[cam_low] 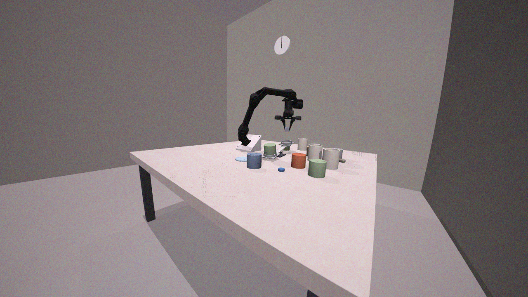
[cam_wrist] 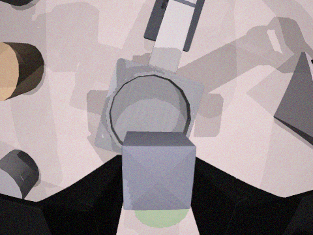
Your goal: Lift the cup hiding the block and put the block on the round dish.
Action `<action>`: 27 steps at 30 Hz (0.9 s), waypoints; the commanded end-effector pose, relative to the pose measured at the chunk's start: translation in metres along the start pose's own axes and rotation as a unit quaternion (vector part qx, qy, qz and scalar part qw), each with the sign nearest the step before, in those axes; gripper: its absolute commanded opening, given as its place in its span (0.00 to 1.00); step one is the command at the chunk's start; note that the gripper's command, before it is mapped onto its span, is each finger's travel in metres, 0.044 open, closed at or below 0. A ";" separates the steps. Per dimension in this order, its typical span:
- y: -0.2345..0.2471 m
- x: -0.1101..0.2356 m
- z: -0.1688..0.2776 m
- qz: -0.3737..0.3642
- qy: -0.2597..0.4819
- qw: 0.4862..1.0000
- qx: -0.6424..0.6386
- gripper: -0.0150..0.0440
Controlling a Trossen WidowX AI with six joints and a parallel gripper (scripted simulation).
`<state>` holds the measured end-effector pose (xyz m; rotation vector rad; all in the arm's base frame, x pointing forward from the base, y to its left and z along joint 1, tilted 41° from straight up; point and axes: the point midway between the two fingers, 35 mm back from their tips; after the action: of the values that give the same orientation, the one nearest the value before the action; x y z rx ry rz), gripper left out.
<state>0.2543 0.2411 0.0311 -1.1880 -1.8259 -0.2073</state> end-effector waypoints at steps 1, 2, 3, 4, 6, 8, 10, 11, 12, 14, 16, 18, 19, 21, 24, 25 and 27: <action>0.000 0.005 -0.004 -0.002 0.005 1.000 -0.002 0.25; -0.001 0.005 -0.009 -0.002 0.007 1.000 -0.002 0.25; -0.001 0.004 -0.015 -0.003 0.009 1.000 -0.001 0.25; -0.002 0.003 -0.022 -0.004 0.012 1.000 0.000 0.25; -0.003 0.001 -0.035 -0.006 0.016 1.000 0.001 0.25; -0.005 -0.001 -0.047 -0.008 0.020 1.000 0.002 0.25; -0.008 -0.003 -0.060 -0.010 0.024 1.000 0.003 0.25; -0.009 -0.004 -0.066 -0.011 0.026 1.000 0.004 0.25; -0.011 -0.005 -0.072 -0.012 0.027 1.000 0.004 0.25; -0.014 -0.008 -0.085 -0.014 0.030 0.999 0.005 0.25; -0.018 -0.010 -0.097 -0.016 0.033 0.999 0.006 0.25; -0.022 -0.013 -0.108 -0.018 0.035 0.999 0.006 0.25; -0.025 -0.015 -0.114 -0.019 0.036 0.999 0.007 0.25; -0.028 -0.016 -0.123 -0.025 0.040 0.999 0.003 0.25; -0.035 -0.019 -0.136 -0.032 0.044 0.999 -0.001 0.25; -0.037 -0.020 -0.141 -0.034 0.045 0.998 -0.002 0.25; -0.042 -0.023 -0.150 -0.038 0.047 0.998 -0.005 0.25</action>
<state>0.3110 0.1351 0.1031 -1.1109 -1.7830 -0.2996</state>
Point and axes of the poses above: the point midway between the two fingers, 35 mm back from their tips, its own x axis back along the fingers, its own y axis across the jaws, z = x × y, and after that the axes turned 7 degrees about x, right-handed
